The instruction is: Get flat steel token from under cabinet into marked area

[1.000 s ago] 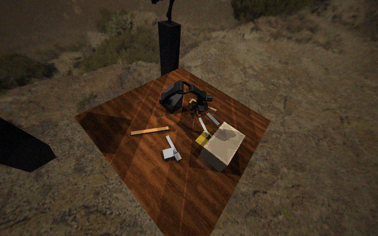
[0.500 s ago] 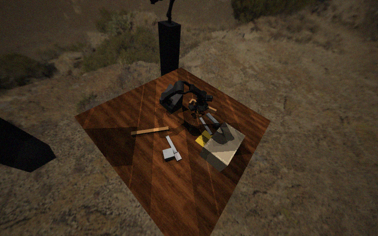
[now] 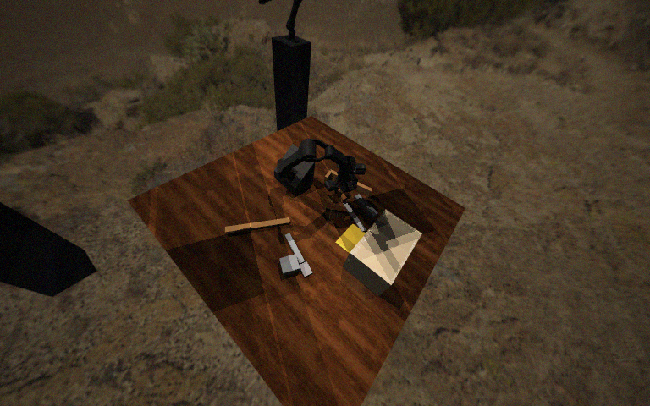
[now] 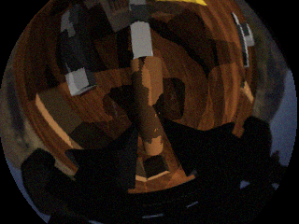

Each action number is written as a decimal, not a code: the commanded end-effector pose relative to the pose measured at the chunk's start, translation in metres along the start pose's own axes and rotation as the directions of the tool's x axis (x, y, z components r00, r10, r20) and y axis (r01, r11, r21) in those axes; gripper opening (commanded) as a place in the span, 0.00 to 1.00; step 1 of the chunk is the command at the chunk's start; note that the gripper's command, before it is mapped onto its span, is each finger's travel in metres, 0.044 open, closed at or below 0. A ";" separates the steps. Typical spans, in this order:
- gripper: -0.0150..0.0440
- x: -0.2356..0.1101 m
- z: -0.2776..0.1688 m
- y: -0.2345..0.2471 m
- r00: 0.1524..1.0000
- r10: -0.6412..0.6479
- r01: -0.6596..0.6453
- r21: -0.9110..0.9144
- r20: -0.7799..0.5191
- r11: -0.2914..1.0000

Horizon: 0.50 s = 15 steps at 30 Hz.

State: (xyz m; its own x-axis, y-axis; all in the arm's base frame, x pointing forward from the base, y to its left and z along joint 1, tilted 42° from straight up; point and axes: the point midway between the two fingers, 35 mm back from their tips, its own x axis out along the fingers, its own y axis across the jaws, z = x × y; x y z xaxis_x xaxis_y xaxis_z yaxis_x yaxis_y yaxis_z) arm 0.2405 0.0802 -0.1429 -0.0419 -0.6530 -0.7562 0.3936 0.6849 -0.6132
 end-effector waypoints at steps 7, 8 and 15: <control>0.71 0.001 0.000 0.001 1.000 0.004 -0.004 0.002 0.001 1.000; 0.71 0.001 0.001 0.001 1.000 0.004 -0.004 0.003 0.001 1.000; 0.71 0.002 0.000 0.001 1.000 0.004 -0.004 0.003 0.001 1.000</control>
State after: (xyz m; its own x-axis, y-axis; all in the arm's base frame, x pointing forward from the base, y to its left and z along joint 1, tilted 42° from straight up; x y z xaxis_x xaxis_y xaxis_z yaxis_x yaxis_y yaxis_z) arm 0.2416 0.0805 -0.1439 -0.0386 -0.6497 -0.7592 0.3983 0.6868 -0.6080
